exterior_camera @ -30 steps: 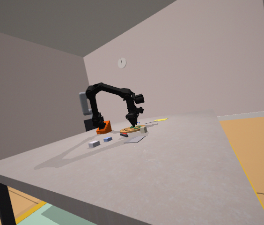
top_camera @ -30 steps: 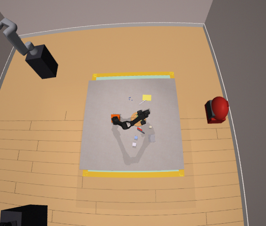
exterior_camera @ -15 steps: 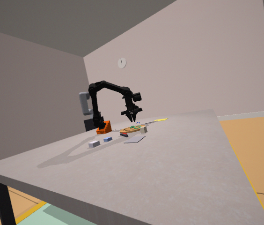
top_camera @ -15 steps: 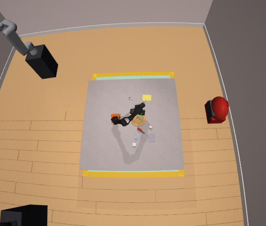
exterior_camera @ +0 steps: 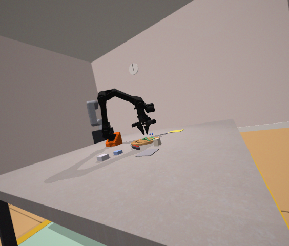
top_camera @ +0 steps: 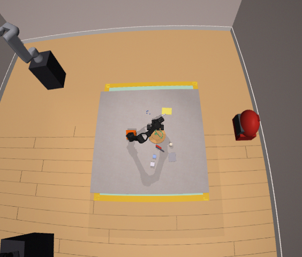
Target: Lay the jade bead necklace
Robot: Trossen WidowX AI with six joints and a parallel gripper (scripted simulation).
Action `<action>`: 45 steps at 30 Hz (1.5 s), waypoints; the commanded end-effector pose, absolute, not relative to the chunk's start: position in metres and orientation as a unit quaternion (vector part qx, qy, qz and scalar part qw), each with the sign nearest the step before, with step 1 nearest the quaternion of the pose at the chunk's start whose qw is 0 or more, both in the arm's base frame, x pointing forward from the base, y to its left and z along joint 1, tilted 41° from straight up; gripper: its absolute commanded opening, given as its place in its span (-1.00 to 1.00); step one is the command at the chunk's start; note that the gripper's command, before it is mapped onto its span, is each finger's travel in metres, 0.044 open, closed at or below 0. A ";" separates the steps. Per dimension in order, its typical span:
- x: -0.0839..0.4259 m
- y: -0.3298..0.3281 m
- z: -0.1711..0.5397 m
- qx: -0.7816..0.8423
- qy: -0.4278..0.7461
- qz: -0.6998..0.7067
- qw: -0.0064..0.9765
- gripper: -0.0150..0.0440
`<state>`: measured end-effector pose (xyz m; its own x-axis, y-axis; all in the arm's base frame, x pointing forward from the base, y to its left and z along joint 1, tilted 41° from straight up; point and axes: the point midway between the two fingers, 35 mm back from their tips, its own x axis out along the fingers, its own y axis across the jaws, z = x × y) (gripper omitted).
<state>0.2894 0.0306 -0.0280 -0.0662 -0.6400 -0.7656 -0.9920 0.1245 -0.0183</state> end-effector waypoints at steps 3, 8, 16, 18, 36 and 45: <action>0.290 0.031 -0.029 -0.605 0.675 0.273 0.323 -0.08; 0.289 0.026 -0.034 -0.605 0.675 0.273 0.322 -0.08; 0.287 0.017 -0.044 -0.605 0.676 0.274 0.319 -0.08; 0.286 0.015 -0.047 -0.605 0.676 0.274 0.318 -0.08; 0.287 0.012 -0.050 -0.603 0.677 0.273 0.321 -0.49; 0.287 0.012 -0.050 -0.603 0.677 0.273 0.321 -0.49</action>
<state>0.2869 0.0123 -0.0497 -0.0655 -0.6410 -0.7647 -0.9923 0.1225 -0.0177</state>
